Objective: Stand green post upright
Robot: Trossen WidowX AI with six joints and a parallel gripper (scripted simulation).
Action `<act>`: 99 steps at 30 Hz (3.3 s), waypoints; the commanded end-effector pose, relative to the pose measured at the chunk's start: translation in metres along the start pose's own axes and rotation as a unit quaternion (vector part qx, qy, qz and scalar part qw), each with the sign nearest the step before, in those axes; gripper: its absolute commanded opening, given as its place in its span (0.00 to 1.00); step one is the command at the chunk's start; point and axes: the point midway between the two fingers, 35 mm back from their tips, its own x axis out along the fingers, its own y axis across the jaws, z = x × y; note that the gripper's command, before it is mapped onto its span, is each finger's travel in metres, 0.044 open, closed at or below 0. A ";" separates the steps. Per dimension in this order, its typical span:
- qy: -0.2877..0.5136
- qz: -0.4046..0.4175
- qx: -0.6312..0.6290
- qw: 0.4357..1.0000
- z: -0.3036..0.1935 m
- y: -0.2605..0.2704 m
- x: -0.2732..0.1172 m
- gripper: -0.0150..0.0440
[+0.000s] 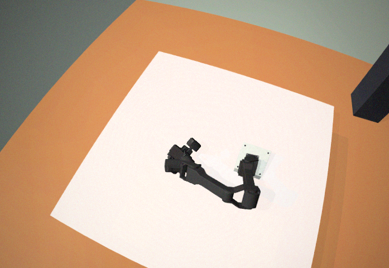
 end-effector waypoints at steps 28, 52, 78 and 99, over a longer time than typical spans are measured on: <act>-0.103 0.009 0.038 0.994 0.001 0.003 -0.008 0.29; -0.179 0.031 0.077 0.980 0.001 0.005 -0.019 0.29; -0.255 0.066 0.129 0.956 0.000 0.005 -0.035 0.29; -0.308 0.101 0.178 0.929 -0.003 0.002 -0.049 0.29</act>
